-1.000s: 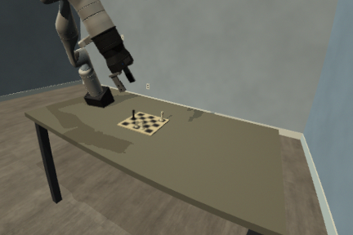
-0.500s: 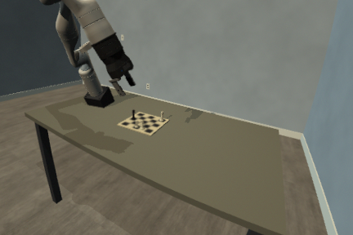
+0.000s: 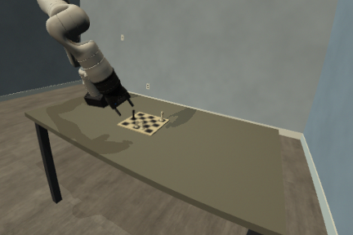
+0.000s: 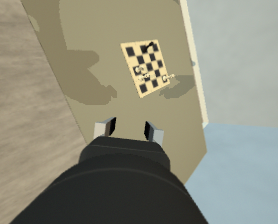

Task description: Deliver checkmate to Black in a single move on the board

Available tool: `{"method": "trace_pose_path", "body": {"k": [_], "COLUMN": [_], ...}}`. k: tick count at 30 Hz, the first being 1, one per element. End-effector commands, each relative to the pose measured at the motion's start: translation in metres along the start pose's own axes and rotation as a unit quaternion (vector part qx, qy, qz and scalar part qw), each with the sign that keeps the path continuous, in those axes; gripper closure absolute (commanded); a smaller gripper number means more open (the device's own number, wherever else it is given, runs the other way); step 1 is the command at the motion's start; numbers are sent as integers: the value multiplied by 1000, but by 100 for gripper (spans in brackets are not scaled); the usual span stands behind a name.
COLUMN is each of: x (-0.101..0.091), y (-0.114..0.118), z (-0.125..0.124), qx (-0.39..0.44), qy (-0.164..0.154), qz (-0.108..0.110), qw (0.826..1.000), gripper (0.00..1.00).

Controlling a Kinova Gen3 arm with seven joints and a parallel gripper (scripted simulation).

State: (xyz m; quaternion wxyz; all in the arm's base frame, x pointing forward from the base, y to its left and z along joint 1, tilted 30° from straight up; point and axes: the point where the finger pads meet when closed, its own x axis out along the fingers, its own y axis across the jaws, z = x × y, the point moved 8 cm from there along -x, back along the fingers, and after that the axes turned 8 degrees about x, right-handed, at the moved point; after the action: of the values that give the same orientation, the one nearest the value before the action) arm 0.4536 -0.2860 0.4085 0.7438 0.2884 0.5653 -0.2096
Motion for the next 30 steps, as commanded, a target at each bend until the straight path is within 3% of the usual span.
{"method": "trace_pose_path", "body": {"k": [1,4,6,8,18,21,23,30], "x": [38,65,65,83,149,161,161,176], "y": [-24,-41,-41,-52,-96,-104,-104,-115], "z": [-6,-16,-16,-23,-58,-66,-66,-76], "qx": [68,156,156,214,450,495,495,549], "qy": [41,76,76,98,184,199,199,218], "qz": [-4,-5,-5,-7,-32,-39,-39,-50], "qw": [997,985,985,972,873,845,845,806], "gripper": [0,0,0,0,0,0,0,0]}}
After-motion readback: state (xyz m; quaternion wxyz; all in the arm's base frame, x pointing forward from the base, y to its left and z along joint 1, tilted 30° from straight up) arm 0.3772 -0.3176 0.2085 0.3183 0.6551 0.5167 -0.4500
